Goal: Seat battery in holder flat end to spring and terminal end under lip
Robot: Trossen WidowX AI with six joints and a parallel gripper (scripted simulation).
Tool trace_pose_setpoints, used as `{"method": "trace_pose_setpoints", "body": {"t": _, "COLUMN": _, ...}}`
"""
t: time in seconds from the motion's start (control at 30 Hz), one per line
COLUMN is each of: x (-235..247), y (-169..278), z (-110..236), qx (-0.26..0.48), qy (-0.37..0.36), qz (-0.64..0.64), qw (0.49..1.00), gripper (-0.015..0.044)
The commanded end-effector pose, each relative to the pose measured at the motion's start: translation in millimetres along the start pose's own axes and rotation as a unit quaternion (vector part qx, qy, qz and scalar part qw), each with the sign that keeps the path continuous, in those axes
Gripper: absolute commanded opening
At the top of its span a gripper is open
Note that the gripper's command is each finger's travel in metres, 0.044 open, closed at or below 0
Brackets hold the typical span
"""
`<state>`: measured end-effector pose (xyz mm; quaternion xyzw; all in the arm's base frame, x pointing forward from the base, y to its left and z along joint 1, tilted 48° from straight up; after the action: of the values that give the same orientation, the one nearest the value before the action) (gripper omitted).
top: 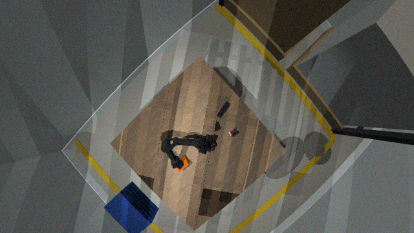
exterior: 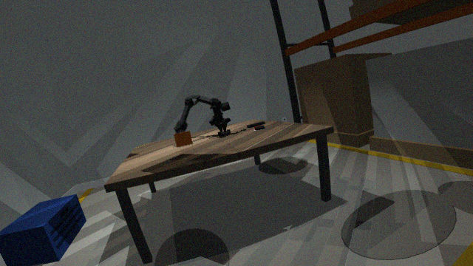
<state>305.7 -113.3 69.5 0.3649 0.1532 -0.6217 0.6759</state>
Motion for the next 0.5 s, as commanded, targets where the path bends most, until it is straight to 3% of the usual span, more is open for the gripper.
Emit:
{"method": "trace_pose_setpoints", "body": {"t": 0.0, "x": 1, "y": 1, "z": 4, "qx": -0.001, "qy": 0.0, "qz": 0.0, "qw": 1.0, "gripper": 0.0238}}
{"method": "trace_pose_setpoints", "body": {"t": 0.27, "x": 4, "y": 6, "z": 64, "qx": -0.003, "qy": -0.003, "qz": 0.002, "qw": 1.0, "gripper": 0.044}}
{"method": "trace_pose_setpoints", "body": {"t": 0.47, "x": 5, "y": 8, "z": 75, "qx": -0.003, "qy": -0.002, "qz": 0.002, "qw": 1.0, "gripper": 0.044}}
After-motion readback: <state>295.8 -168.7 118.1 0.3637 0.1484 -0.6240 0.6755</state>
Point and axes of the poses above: the point midway between the two fingers, 35 mm back from their tips, its own z axis back along the fingers, its own x axis across the jaws, y = z × x, the point moved 8 cm from there along z, back along the fingers, and after that the axes turned 7 degrees about -z, right-handed, at the moved point
